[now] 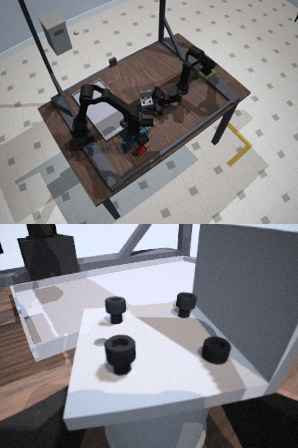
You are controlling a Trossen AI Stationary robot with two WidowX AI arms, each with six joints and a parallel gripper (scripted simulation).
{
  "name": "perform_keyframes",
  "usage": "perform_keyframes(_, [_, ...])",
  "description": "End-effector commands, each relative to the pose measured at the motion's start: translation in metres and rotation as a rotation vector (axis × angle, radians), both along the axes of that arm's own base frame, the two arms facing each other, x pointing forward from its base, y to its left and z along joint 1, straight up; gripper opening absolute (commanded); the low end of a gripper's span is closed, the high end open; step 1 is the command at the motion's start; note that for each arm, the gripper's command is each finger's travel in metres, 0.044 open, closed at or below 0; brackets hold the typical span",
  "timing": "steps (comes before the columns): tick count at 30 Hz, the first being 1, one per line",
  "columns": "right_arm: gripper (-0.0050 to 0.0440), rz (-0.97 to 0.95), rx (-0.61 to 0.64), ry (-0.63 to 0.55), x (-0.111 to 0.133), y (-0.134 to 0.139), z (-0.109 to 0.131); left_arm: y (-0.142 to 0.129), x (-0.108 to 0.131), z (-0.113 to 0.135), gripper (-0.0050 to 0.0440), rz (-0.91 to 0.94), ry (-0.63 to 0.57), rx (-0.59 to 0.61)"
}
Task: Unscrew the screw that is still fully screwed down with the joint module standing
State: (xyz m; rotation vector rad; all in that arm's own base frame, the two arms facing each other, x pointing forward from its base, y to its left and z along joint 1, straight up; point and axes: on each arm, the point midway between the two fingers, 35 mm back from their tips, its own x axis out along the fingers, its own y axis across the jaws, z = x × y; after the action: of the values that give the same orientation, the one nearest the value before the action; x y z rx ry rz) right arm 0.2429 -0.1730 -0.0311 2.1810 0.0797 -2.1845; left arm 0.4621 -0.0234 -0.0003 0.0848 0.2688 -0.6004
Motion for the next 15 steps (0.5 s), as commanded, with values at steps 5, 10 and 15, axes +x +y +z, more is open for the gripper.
perform_keyframes(5, [0.0152,0.0,-0.011,-0.019,0.001,0.0,0.006,0.001,0.004,0.01,0.0305,0.002,-0.025,0.004])
perform_keyframes(10, [0.016,0.0,-0.022,-0.034,0.006,-0.004,0.024,0.002,0.001,0.01,0.0265,0.004,-0.023,0.004])
perform_keyframes(15, [0.016,0.0,-0.022,-0.034,0.006,-0.004,0.056,0.002,0.002,0.011,0.0245,0.004,-0.026,0.004])
